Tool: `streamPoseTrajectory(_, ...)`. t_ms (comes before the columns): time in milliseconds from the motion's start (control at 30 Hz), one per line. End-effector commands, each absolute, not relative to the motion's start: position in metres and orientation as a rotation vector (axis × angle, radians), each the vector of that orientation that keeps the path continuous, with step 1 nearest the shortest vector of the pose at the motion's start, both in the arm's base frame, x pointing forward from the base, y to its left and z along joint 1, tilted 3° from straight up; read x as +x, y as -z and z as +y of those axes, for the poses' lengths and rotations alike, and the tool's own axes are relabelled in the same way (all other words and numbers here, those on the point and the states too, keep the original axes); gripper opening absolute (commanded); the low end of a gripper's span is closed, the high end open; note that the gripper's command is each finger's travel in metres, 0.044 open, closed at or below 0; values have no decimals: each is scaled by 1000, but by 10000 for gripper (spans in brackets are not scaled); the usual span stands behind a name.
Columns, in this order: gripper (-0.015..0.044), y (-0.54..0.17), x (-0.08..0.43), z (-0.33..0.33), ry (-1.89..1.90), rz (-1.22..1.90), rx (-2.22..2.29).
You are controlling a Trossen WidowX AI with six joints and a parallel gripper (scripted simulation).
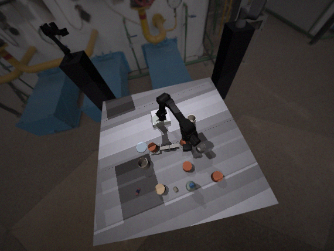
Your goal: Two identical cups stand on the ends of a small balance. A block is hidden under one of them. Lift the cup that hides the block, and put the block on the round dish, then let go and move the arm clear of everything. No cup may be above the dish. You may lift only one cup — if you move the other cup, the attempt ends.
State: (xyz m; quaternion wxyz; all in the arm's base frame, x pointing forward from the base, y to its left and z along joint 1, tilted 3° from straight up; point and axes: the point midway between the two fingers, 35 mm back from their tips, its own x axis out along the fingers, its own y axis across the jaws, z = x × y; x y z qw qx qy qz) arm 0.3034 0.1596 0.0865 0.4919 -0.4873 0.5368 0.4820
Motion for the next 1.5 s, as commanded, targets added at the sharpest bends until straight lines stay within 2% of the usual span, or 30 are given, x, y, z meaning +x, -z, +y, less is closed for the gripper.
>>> streamPoseTrajectory(0,0,-101,306,167,-1174,1256,-1181)
streamPoseTrajectory(1467,0,-141,301,164,-1174,1269,-1183)
